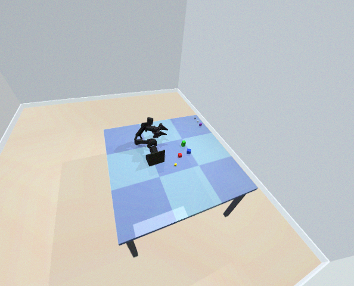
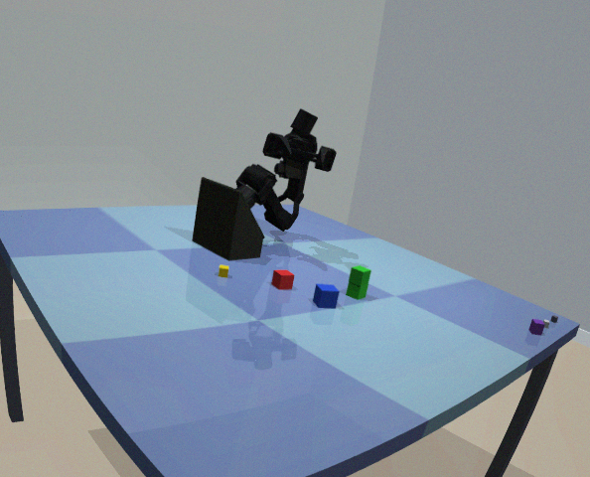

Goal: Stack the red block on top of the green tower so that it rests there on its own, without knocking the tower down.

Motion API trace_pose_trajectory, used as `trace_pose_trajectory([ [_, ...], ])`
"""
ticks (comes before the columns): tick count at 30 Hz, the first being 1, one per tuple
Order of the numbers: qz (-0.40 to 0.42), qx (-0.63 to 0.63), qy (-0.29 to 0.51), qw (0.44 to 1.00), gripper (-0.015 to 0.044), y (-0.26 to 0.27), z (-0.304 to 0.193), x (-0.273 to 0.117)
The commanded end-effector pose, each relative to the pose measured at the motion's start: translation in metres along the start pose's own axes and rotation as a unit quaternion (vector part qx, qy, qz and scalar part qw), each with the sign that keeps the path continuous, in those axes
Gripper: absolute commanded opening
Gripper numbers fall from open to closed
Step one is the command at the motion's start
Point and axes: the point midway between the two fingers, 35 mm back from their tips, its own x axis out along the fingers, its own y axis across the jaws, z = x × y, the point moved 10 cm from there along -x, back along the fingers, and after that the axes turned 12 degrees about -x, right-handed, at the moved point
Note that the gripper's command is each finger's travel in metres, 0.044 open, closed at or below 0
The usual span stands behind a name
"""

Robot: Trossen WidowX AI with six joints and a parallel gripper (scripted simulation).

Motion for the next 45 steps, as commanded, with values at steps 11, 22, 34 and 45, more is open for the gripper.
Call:
trace_pose_trajectory([
  [11,-0.016,0.178,-0.082,0.980,0.0440,0.003,-0.023,0.013],
  [22,0.002,0.357,-0.180,0.917,0.0440,0.008,-0.045,0.039],
  [34,0.066,0.518,-0.277,0.807,0.0440,0.013,-0.063,0.080],
  [45,0.157,0.639,-0.342,0.671,0.0440,0.018,-0.068,0.127],
])
